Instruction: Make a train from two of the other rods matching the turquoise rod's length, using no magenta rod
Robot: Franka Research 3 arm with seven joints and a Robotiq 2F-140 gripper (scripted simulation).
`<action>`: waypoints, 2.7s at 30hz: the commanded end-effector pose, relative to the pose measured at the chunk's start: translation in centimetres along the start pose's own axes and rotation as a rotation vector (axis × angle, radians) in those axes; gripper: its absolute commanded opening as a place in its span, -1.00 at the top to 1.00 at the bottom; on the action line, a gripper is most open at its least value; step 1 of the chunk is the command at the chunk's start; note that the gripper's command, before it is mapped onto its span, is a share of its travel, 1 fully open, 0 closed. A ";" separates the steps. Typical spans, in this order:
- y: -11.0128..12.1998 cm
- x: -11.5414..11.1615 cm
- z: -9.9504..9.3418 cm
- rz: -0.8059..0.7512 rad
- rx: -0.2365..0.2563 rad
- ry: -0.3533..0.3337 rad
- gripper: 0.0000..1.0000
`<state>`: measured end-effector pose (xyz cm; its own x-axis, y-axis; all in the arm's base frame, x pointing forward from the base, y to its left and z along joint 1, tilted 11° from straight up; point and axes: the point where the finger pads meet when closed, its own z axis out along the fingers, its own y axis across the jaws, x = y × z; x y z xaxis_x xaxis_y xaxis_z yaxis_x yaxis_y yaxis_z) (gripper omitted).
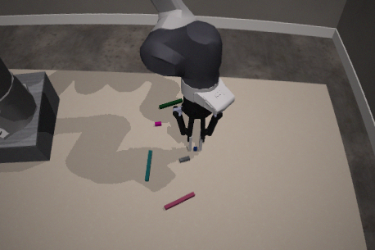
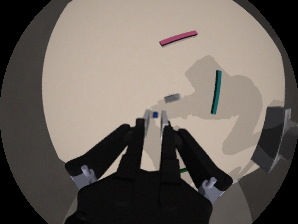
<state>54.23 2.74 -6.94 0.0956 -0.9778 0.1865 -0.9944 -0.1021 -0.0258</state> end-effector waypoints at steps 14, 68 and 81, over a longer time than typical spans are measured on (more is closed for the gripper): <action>0.0 -0.1 0.0 -0.008 0.001 -0.001 0.71; 0.0 -0.1 1.7 -0.008 0.001 -0.001 0.71; 0.0 -0.1 1.7 -0.008 0.001 -0.001 0.71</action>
<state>54.12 2.51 -8.59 0.0963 -0.9779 0.1856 -0.9944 -0.1025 -0.0241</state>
